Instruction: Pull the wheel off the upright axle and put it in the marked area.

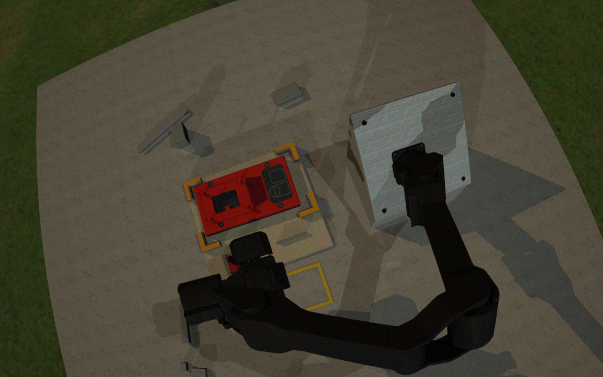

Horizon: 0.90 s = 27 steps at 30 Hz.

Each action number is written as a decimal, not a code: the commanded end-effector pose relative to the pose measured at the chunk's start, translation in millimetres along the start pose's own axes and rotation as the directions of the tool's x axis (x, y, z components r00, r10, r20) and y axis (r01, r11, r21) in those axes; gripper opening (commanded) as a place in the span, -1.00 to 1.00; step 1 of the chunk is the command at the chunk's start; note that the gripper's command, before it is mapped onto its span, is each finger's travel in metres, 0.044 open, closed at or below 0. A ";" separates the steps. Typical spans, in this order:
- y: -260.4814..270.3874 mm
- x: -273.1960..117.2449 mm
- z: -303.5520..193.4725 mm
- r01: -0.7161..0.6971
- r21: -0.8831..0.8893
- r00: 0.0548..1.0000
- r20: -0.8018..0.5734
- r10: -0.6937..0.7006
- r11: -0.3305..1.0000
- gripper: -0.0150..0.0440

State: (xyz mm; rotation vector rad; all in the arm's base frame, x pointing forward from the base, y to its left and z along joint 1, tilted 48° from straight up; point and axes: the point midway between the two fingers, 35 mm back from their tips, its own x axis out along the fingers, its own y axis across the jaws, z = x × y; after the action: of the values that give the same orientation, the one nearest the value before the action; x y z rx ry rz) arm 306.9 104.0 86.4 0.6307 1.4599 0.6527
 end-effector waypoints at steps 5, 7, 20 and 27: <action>-0.5 41.5 -1.7 -0.003 0.009 1.000 -0.010 0.003 1.000 -0.49; 0.0 52.2 -2.4 -0.004 0.009 1.000 -0.010 0.004 1.000 -0.49; 2.9 72.5 -4.7 -0.012 0.002 1.000 -0.013 0.012 1.000 -0.14; 2.8 70.9 -4.5 -0.011 0.002 1.000 -0.013 0.011 1.000 0.49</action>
State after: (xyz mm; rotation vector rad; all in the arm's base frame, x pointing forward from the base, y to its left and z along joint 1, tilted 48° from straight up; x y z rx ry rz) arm 302.4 158.8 38.9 0.6404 1.4714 0.6630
